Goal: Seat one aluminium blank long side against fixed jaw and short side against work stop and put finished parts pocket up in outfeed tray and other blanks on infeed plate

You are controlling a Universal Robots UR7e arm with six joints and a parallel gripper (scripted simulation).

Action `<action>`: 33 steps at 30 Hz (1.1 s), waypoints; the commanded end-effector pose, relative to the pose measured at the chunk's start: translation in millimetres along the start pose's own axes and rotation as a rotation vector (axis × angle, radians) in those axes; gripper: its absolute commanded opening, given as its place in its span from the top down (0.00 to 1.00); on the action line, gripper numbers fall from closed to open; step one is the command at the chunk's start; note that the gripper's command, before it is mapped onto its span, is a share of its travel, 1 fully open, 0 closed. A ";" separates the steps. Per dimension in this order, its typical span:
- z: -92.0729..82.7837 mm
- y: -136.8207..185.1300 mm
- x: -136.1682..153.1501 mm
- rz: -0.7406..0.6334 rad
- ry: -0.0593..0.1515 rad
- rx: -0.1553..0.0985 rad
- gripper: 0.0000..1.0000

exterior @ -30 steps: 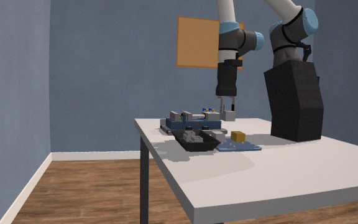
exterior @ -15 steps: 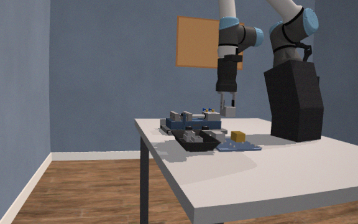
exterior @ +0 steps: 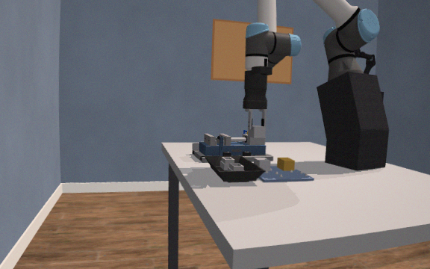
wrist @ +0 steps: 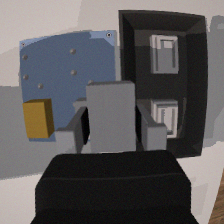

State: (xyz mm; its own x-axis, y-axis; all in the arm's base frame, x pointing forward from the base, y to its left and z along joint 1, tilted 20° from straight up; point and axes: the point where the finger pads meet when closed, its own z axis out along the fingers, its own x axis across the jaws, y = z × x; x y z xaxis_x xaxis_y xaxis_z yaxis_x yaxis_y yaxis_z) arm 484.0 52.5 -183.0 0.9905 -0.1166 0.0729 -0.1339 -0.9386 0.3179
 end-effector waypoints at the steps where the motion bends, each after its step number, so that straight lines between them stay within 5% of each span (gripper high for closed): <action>1: -1.0 53.2 28.2 -0.010 0.001 0.009 1.00; 9: -1.1 116.8 49.3 -0.022 0.002 0.011 1.00; 22: -2.9 266.9 65.3 -0.049 0.006 -0.003 1.00; 33: -3.7 293.4 63.7 -0.054 0.006 -0.008 1.00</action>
State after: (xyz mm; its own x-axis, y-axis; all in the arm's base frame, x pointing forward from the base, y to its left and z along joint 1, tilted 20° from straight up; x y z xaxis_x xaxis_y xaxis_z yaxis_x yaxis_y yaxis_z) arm 508.2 -224.3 -83.8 0.9959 -0.0669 0.0612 -0.0835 -0.9403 0.3299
